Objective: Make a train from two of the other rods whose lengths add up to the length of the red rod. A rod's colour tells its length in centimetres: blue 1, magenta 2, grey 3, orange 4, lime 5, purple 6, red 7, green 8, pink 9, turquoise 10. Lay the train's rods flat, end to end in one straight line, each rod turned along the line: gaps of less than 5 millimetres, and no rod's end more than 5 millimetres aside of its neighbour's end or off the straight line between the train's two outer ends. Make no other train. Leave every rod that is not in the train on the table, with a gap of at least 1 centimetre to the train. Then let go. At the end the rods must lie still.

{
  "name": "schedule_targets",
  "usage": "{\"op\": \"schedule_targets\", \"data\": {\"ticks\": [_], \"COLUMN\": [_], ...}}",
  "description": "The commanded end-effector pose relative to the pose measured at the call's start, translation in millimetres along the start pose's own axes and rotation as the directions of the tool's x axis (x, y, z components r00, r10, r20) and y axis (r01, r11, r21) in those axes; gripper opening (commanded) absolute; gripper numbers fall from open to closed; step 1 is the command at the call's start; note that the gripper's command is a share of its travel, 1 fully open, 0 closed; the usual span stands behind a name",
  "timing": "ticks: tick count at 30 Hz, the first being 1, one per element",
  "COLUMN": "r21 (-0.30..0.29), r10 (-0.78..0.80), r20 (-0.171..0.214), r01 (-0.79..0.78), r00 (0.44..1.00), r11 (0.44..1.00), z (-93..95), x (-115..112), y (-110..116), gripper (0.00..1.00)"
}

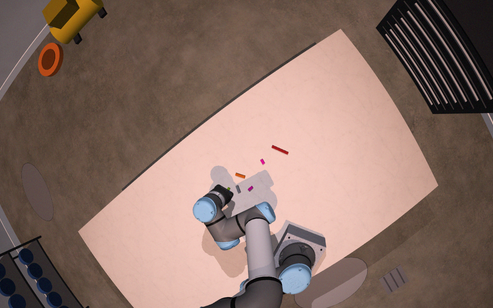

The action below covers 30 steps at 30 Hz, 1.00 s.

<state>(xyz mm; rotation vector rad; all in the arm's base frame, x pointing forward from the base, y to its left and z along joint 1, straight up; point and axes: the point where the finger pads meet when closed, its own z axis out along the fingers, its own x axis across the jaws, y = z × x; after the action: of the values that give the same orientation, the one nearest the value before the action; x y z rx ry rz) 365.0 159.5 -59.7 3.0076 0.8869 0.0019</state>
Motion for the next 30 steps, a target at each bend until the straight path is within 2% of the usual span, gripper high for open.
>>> {"op": "schedule_targets", "data": {"ticks": [1,17,30], "r21": [-0.001,-0.001,-0.001], "r10": [0.0,0.0,0.0], "r20": [-0.001,-0.001,-0.001], "r01": [0.0,0.0,0.0], "r00": [1.0,1.0,1.0], "r11": [1.0,1.0,1.0], "z": [7.2,24.5,28.2], "x": [1,1,1], "y": [0,0,0], "gripper": [0.54,0.54,0.54]}}
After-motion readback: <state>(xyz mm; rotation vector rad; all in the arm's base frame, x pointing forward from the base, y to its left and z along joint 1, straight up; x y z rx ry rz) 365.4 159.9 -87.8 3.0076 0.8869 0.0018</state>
